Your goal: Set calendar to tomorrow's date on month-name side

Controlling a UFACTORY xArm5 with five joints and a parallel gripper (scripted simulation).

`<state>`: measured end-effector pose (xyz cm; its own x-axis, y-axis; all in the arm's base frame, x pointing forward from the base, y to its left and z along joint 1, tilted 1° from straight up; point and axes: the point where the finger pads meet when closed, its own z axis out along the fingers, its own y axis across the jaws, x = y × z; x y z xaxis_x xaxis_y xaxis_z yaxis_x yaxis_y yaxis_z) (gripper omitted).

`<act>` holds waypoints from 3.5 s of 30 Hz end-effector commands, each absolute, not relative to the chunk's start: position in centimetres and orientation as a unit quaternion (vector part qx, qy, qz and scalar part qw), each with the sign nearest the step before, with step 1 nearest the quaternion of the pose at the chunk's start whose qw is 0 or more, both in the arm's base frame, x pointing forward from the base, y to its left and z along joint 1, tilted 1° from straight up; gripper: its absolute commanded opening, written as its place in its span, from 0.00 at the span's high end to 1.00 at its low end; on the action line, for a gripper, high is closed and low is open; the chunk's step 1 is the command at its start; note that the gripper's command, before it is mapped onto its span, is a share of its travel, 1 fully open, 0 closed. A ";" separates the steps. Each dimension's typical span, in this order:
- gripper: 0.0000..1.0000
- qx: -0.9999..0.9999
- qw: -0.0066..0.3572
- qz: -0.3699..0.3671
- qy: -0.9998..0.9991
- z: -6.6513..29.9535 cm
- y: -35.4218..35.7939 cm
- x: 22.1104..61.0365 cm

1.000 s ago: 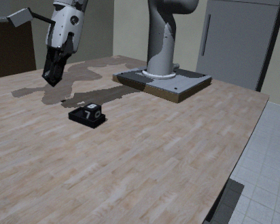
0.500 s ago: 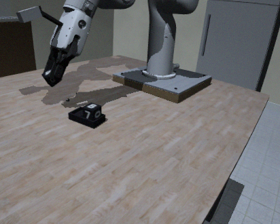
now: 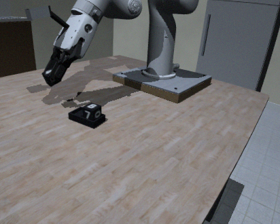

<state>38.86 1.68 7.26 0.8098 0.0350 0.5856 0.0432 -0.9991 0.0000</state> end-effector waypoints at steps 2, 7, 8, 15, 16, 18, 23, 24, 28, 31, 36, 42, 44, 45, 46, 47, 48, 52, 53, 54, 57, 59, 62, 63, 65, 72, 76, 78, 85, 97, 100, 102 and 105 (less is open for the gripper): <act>0.71 -0.939 0.007 -0.344 -0.020 7.2 1.7 38.7; 0.71 -0.937 0.008 -0.349 -0.020 7.2 1.7 38.7; 0.71 -0.936 0.008 -0.352 -0.020 7.2 1.7 38.8; 0.71 -0.923 0.008 -0.383 -0.020 7.0 1.7 38.7; 0.71 -0.921 0.008 -0.390 -0.020 7.0 1.7 38.7; 0.71 -0.916 0.009 -0.400 -0.020 7.0 1.7 38.6; 0.71 -0.914 0.009 -0.406 -0.020 7.1 1.7 38.5; 0.71 -0.913 0.009 -0.407 -0.020 7.1 1.7 38.6; 0.71 -0.911 0.009 -0.412 -0.020 7.0 1.7 38.6; 0.71 -0.903 0.009 -0.429 -0.020 6.9 1.7 38.6; 0.71 -0.888 0.010 -0.459 -0.019 6.9 1.7 38.5; 0.71 -0.885 0.010 -0.465 -0.019 6.9 1.7 38.4; 0.71 -0.885 0.010 -0.465 -0.019 6.9 1.7 38.4; 0.71 -0.885 0.010 -0.465 -0.019 6.9 1.7 38.4; 0.71 -0.885 0.010 -0.465 -0.019 6.9 1.7 38.4; 0.71 -0.885 0.010 -0.465 -0.019 6.9 1.7 38.4; 0.71 -0.885 0.010 -0.465 -0.019 6.9 1.7 38.4; 0.71 -0.885 0.010 -0.465 -0.019 6.9 1.7 38.4; 0.71 -0.885 0.010 -0.465 -0.019 6.9 1.7 38.4; 0.71 -0.885 0.010 -0.465 -0.019 6.8 1.7 38.4; 0.71 -0.885 0.010 -0.465 -0.019 6.8 1.7 38.4; 0.71 -0.885 0.010 -0.465 -0.019 6.8 1.6 38.4; 0.71 -0.885 0.010 -0.465 -0.019 6.7 1.6 38.4; 0.71 -0.885 0.010 -0.465 -0.019 6.7 1.6 38.4; 0.71 -0.885 0.010 -0.465 -0.018 6.6 1.6 38.4; 0.71 -0.885 0.009 -0.465 -0.016 6.0 1.4 38.4; 0.71 -0.885 0.009 -0.465 -0.016 5.5 1.4 38.4; 0.71 -0.885 0.009 -0.465 -0.016 5.4 1.4 38.4; 0.71 -0.885 0.009 -0.466 -0.016 4.4 1.4 38.4; 0.71 -0.885 0.009 -0.465 -0.017 2.6 1.5 38.4; 0.71 -0.885 0.009 -0.465 -0.017 2.1 1.5 38.4; 0.71 -0.885 0.009 -0.465 -0.017 1.7 1.5 38.4; 0.71 -0.885 0.009 -0.465 -0.017 1.3 1.5 38.4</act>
